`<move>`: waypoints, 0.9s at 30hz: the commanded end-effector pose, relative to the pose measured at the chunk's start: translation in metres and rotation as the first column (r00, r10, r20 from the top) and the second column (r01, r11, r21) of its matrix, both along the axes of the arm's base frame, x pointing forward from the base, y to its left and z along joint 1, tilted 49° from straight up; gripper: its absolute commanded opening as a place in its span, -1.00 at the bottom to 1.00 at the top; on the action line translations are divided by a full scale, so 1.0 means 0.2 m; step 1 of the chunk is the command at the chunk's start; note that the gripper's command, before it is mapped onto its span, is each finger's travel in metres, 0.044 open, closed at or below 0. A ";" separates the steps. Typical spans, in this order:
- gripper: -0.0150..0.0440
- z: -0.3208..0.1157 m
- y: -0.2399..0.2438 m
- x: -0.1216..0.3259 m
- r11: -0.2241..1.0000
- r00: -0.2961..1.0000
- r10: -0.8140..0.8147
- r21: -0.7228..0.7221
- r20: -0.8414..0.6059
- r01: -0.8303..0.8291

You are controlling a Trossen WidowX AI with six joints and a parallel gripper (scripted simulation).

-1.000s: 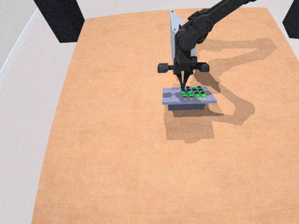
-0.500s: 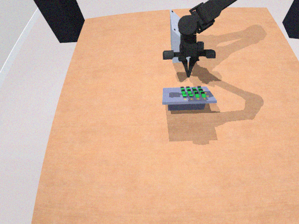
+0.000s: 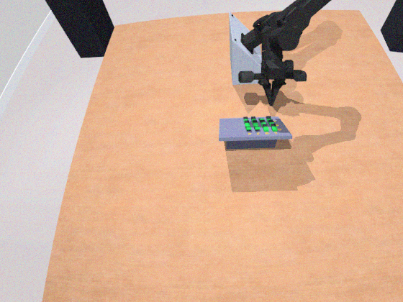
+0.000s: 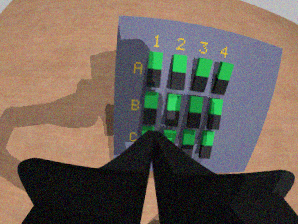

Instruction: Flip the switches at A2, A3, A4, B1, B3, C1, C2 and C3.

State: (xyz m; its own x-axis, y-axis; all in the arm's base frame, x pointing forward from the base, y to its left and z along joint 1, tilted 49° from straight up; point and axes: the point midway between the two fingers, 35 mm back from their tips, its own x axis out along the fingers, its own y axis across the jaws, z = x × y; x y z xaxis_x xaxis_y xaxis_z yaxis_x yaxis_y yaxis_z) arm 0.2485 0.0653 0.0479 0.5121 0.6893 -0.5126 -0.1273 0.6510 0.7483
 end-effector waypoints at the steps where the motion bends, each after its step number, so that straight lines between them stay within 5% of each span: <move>1: -0.49 -0.05 0.08 0.03 1.000 1.000 -0.014 0.010 0.001 0.014; 27: -0.49 -0.12 0.17 0.09 1.000 1.000 -0.015 0.012 0.002 0.015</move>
